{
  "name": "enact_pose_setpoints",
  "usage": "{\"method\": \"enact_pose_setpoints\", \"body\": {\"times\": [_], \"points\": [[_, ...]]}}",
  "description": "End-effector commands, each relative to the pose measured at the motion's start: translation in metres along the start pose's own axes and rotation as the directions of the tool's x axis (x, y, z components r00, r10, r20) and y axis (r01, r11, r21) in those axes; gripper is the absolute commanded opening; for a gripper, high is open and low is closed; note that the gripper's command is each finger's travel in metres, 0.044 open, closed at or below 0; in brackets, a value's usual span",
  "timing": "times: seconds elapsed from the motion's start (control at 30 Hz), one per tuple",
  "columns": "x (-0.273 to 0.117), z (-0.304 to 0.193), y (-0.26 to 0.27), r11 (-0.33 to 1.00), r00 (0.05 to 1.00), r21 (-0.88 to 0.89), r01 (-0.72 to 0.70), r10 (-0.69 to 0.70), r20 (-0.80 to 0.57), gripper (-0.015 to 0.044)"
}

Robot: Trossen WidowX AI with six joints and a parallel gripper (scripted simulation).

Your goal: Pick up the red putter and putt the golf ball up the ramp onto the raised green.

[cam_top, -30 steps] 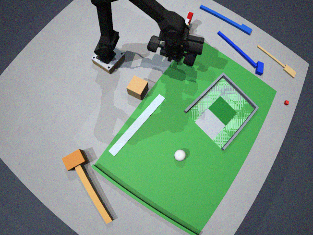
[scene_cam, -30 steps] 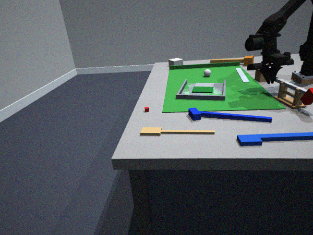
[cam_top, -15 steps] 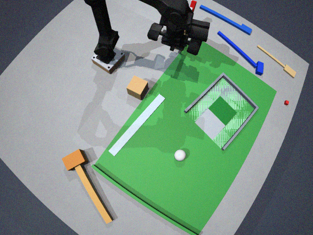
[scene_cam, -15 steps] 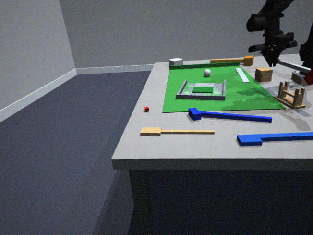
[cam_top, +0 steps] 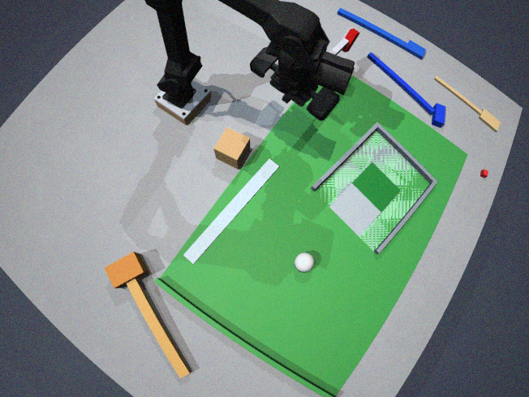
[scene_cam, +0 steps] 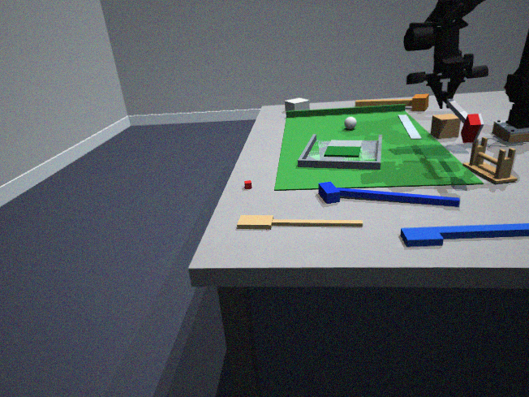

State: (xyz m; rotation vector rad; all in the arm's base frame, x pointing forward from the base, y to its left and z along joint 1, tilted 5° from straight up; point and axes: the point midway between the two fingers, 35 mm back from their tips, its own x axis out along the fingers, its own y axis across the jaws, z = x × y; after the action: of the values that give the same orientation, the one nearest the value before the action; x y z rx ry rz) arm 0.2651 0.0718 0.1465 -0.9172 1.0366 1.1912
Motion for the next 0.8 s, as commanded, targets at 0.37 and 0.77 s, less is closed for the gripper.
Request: {"method": "enact_pose_setpoints", "body": {"times": [0.37, 0.77], "points": [[-0.024, -0.074, -0.033, 0.875, 0.996, 0.477, 0.082, -0.057, -0.067, 0.0000], [-0.043, -0.137, -0.040, 0.622, 0.989, 0.770, 0.144, -0.073, -0.126, 0.0000]]}}
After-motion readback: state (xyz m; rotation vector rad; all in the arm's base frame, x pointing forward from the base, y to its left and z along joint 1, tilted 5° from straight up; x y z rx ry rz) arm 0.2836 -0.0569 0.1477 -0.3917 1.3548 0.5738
